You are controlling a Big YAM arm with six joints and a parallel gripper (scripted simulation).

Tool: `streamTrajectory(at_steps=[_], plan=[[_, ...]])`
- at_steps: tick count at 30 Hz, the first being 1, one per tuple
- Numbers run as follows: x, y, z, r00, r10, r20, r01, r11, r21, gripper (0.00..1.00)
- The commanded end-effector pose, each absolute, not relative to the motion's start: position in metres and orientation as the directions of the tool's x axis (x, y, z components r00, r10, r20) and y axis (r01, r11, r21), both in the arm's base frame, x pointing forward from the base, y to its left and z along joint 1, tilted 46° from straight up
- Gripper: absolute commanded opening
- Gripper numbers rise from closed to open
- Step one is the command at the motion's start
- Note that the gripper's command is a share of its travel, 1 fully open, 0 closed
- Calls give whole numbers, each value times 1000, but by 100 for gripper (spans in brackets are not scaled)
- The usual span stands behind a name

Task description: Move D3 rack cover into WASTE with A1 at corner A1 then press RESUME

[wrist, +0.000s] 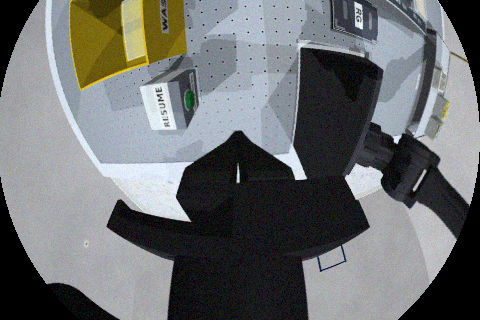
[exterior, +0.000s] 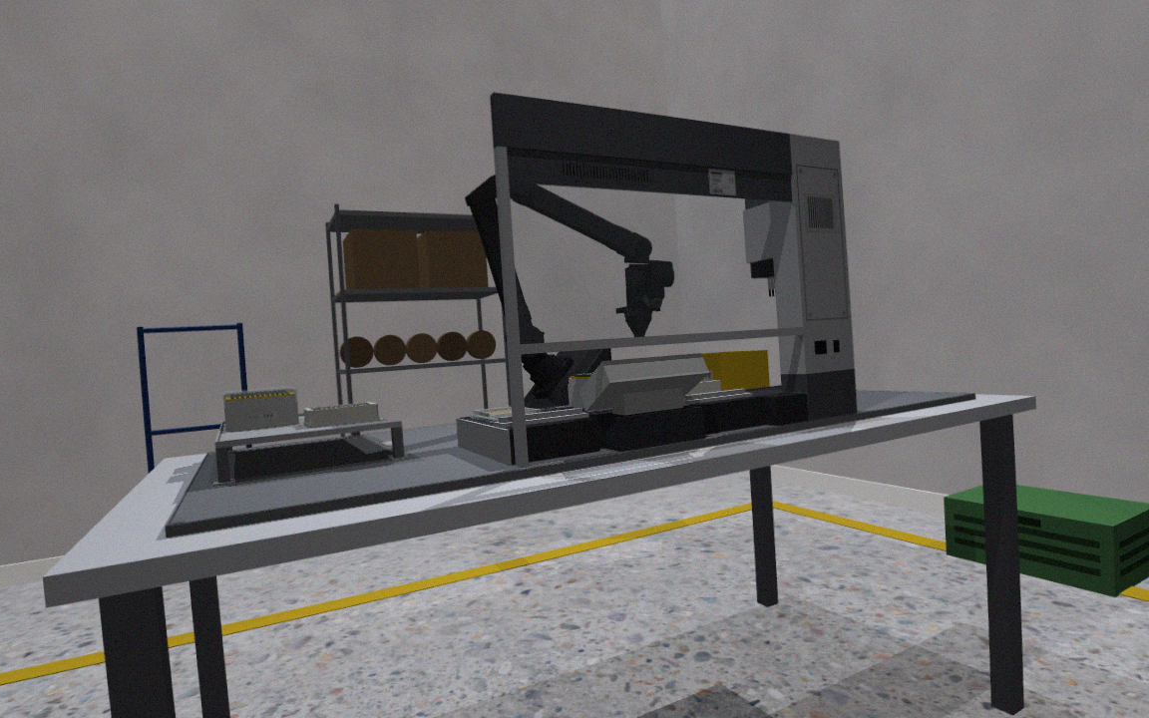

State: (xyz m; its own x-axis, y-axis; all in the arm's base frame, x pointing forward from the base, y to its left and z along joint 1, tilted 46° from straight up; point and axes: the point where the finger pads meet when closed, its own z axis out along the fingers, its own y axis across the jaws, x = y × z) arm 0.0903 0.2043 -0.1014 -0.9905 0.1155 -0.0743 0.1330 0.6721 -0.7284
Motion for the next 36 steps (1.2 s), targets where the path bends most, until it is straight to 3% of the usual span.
streamTrajectory(at_steps=[1,36], plan=[[96,207,-108,-990,120,-75,137,685,-716,0],[99,186,-143,-988,126,-86,150,711,-687,0]])
